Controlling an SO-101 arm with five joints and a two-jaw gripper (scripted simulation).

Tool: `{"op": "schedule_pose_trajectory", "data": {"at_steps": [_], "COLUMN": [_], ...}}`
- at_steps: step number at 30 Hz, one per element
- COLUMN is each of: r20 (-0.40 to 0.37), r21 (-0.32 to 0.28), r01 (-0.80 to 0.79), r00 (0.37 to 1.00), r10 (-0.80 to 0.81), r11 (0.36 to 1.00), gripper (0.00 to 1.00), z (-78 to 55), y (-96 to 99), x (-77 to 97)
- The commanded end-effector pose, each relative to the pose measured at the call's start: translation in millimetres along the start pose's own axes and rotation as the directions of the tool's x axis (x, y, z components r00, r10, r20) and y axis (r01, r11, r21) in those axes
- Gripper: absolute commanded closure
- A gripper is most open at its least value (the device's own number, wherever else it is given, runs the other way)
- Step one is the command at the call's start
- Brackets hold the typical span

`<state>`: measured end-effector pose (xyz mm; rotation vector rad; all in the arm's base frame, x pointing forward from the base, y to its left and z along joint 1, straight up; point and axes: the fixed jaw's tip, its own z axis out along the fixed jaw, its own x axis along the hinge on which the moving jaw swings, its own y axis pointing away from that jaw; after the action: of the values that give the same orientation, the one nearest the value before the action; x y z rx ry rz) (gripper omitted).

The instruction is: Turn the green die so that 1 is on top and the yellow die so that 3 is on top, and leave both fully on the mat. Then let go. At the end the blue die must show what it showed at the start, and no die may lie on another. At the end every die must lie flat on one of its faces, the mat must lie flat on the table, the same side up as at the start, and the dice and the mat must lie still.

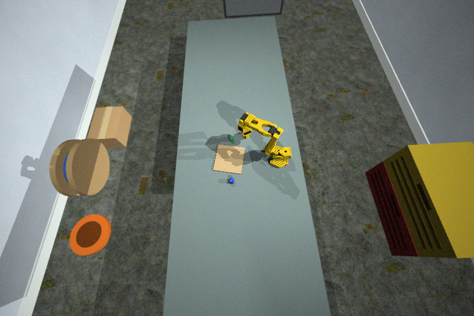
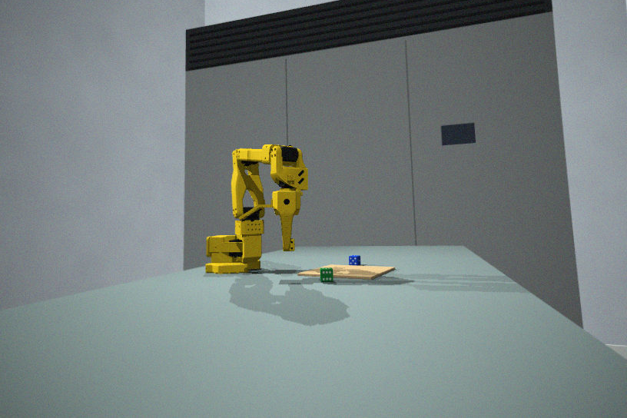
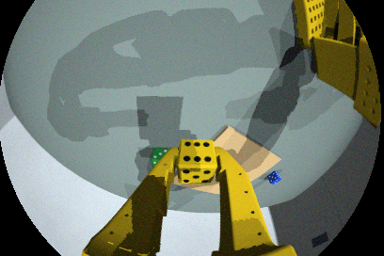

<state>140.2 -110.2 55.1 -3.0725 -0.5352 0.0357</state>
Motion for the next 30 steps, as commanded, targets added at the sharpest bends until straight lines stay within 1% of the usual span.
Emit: {"op": "schedule_pose_trajectory", "data": {"at_steps": [1,9,17,22,24,27,30], "r20": [-0.036,-0.039,-0.046,-0.051,-0.051,-0.055,-0.058], "r21": [-0.051,-0.049,-0.042,-0.035,-0.035,-0.030,-0.024], "r01": [-0.020,-0.079,-0.226,-0.356,-0.356,-0.445,-0.537], "r00": [0.999,0.996,0.973,0.934,0.934,0.895,0.843], "r10": [0.018,0.077,0.224,0.354,0.354,0.443,0.535], "r11": [0.999,0.996,0.973,0.934,0.934,0.895,0.843], "gripper": [1.00,1.00,1.00,1.00,1.00,1.00,1.00], "z": [-10.9,-10.9,-10.9,-10.8,-10.8,-10.8,-10.7], "y": [4.7,4.7,4.5,4.3,4.3,4.0,3.6], "x": [3.8,3.4,2.2,1.2,1.2,0.5,-0.3]}}
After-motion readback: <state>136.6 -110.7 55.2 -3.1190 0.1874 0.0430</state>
